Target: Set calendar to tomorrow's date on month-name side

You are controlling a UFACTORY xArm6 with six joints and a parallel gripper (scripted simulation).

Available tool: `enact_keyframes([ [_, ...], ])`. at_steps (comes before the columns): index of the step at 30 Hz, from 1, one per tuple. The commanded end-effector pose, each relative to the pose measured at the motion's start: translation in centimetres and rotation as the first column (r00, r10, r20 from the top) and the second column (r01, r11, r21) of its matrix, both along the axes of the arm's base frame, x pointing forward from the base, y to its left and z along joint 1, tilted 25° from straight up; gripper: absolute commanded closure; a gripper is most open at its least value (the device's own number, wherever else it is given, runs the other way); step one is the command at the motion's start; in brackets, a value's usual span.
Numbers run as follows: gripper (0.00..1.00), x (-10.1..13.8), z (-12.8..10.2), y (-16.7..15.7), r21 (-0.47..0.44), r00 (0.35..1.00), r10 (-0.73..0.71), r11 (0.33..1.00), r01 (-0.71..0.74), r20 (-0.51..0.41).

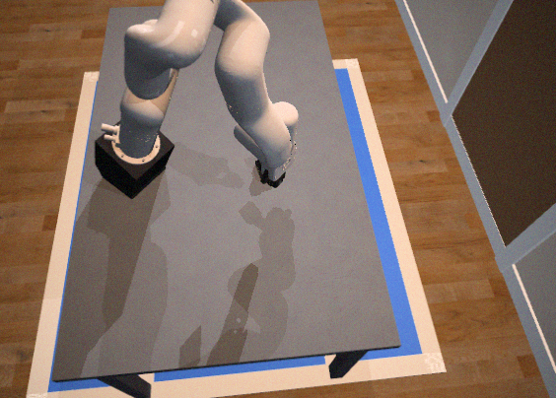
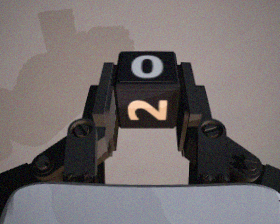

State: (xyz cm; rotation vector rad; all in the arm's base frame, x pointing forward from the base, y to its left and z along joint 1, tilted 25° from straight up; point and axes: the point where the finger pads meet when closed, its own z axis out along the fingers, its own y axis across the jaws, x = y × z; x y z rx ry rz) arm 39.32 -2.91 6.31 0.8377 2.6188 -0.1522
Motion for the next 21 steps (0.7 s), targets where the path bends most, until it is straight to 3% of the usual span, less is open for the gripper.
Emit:
enact_keyframes([
  [1,0.71,0.08,0.09,0.02,0.031,0.988,-0.143,0.989,0.141,0.062],
  [5,0.71,0.07,0.09,0.02,0.054,0.978,-0.196,0.980,0.193,0.073],
  [15,0.71,0.06,0.10,0.02,0.182,0.876,-0.471,0.875,0.448,0.106],
  [21,0.71,0.06,0.11,0.02,0.209,0.845,-0.524,0.843,0.496,0.108],
])
